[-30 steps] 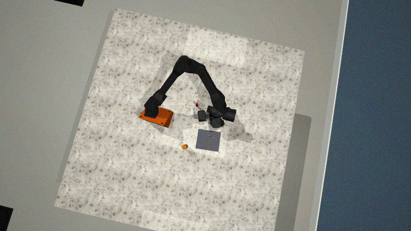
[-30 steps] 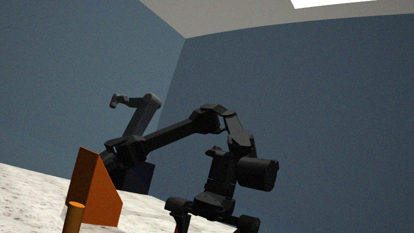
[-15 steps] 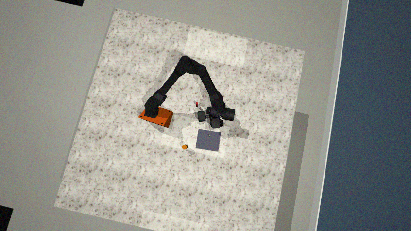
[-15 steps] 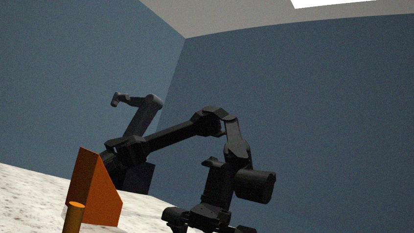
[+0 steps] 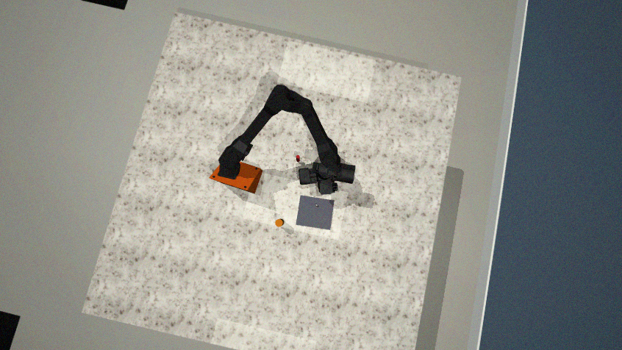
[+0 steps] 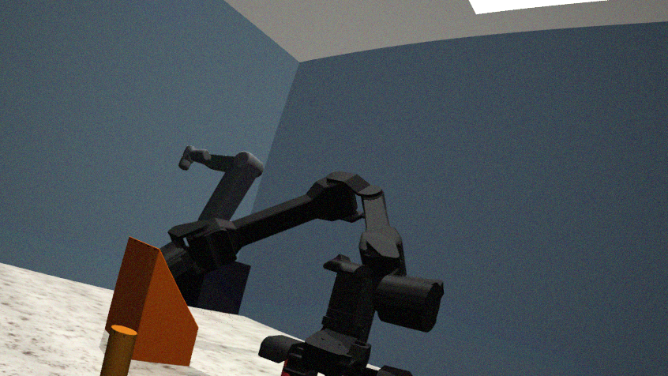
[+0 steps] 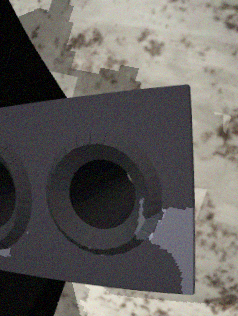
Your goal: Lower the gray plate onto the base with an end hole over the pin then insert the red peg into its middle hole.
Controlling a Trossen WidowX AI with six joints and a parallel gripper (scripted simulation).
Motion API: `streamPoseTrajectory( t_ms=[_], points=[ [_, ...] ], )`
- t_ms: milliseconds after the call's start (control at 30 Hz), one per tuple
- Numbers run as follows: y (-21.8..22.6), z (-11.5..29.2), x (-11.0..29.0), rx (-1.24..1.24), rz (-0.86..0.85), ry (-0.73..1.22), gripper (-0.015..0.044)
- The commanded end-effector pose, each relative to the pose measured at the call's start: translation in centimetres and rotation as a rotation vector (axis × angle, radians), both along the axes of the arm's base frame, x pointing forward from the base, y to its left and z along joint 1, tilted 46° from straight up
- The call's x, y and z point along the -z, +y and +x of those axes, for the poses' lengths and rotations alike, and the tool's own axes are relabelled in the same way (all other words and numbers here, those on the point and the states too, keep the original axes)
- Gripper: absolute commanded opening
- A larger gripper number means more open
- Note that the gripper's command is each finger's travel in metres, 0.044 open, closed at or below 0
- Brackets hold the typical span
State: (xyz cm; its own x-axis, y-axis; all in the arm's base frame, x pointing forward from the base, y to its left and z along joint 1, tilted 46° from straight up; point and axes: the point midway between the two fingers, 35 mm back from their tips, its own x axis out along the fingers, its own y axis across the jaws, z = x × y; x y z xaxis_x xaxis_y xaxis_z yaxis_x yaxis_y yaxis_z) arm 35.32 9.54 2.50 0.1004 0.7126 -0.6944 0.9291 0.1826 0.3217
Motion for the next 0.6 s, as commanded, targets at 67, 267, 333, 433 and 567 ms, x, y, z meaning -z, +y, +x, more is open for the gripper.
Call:
streamPoseTrajectory(
  t_ms=[67,267,333,433,567],
  points=[
    [0.02,0.0,0.0,0.003,0.002,0.002,0.0078],
    [0.02,0.0,0.0,0.003,0.002,0.002,0.0038],
    [0.02,0.0,0.0,0.003,0.002,0.002,0.0025],
    [0.02,0.0,0.0,0.003,0.002,0.002,0.0005],
    [-0.31,0.04,-0.27,0.003,0.001,0.002,0.0]
  ],
)
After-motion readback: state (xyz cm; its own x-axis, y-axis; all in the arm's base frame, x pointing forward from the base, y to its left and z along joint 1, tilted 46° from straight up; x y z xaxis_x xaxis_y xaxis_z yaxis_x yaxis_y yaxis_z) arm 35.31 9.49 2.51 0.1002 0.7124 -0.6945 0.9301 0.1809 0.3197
